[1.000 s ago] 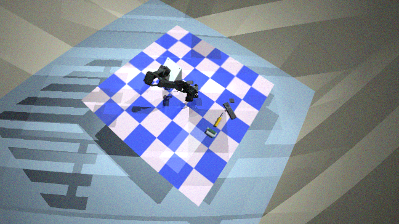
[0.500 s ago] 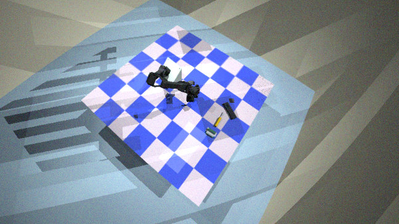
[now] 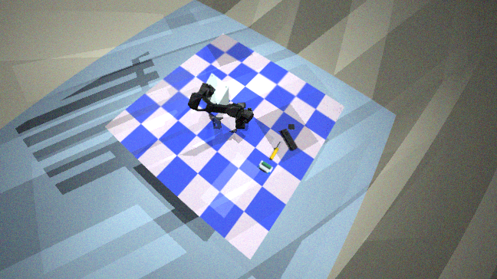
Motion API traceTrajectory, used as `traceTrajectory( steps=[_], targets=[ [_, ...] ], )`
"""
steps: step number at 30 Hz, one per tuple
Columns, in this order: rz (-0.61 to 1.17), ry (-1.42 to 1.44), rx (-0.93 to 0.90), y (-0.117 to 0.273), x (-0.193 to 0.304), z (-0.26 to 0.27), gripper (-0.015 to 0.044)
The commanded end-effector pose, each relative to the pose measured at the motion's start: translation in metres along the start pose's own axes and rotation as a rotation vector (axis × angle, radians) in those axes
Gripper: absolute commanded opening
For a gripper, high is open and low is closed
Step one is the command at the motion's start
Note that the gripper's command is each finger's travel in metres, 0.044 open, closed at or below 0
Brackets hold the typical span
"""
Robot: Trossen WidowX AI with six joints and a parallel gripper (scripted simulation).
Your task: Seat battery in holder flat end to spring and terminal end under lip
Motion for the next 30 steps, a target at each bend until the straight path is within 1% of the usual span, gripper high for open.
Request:
traceTrajectory(
  steps=[1,30],
  targets=[
    [0.048,0.002,-0.012,-0.004,0.002,0.003,0.0087],
    [0.177,-0.010,-0.040,-0.005,-0.009,-0.004,0.0087]
  ],
)
Point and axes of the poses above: the point midway between the two fingers, 35 mm back from their tips, its own y axis back along the fingers, its own z axis across the jaws, x = y × z, the point moved 6 cm from there along y, back along the fingers, and after that the axes turned 8 degrees about y, right-handed, at the moved point
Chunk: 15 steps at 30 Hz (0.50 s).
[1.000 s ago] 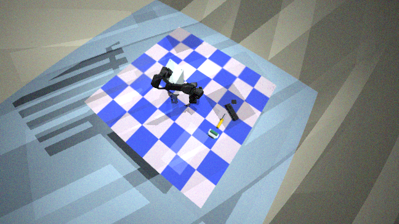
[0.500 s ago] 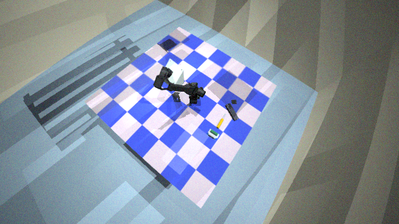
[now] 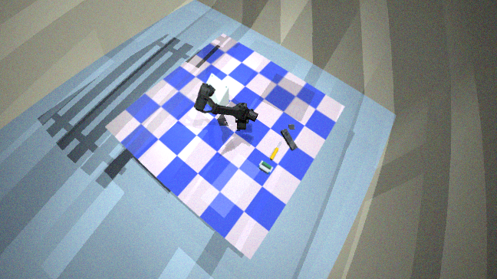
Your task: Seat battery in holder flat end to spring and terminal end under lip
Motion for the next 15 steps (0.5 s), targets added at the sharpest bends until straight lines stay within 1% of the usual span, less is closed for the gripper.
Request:
traceTrajectory(
  steps=[1,15],
  targets=[
    [0.019,-0.001,0.003,-0.001,0.000,0.000,0.0087],
    [0.026,-0.002,-0.004,-0.001,-0.010,-0.003,0.0087]
  ],
)
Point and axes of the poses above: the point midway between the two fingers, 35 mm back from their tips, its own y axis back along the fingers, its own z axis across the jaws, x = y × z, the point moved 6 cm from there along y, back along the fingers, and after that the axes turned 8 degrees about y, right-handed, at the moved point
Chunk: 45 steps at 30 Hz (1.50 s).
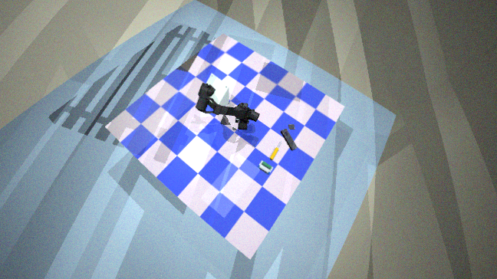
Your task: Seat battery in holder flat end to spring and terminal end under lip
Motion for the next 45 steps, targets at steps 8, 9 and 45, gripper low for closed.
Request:
traceTrajectory(
  steps=[8,9,45],
  targets=[
    [0.011,-0.004,-0.002,0.000,-0.006,-0.002,0.0087],
    [0.011,-0.004,-0.003,0.000,-0.006,-0.002,0.0087],
    [0.009,0.004,-0.010,0.080,-0.009,0.013,0.0399]
  ],
)
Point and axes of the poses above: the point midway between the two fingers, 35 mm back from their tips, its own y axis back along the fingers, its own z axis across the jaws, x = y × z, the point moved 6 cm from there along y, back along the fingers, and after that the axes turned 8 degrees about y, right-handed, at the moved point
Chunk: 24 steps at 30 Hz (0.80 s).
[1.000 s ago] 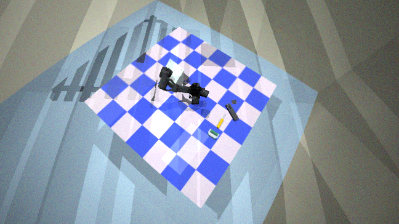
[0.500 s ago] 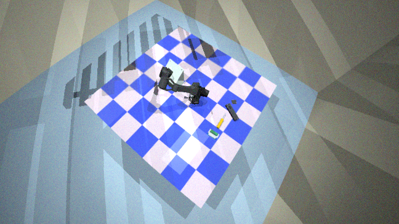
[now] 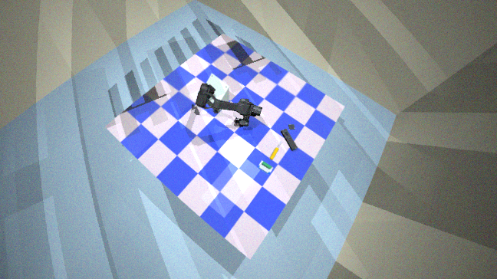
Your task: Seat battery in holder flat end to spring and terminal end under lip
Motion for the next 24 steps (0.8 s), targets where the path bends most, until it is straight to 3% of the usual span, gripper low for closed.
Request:
traceTrajectory(
  steps=[1,24],
  targets=[
    [-0.027,-0.016,0.011,0.0380,-0.0007,0.0044,0.0425],
    [-0.027,-0.016,0.011,0.0394,-0.0009,0.0069,0.0440]
  ],
)
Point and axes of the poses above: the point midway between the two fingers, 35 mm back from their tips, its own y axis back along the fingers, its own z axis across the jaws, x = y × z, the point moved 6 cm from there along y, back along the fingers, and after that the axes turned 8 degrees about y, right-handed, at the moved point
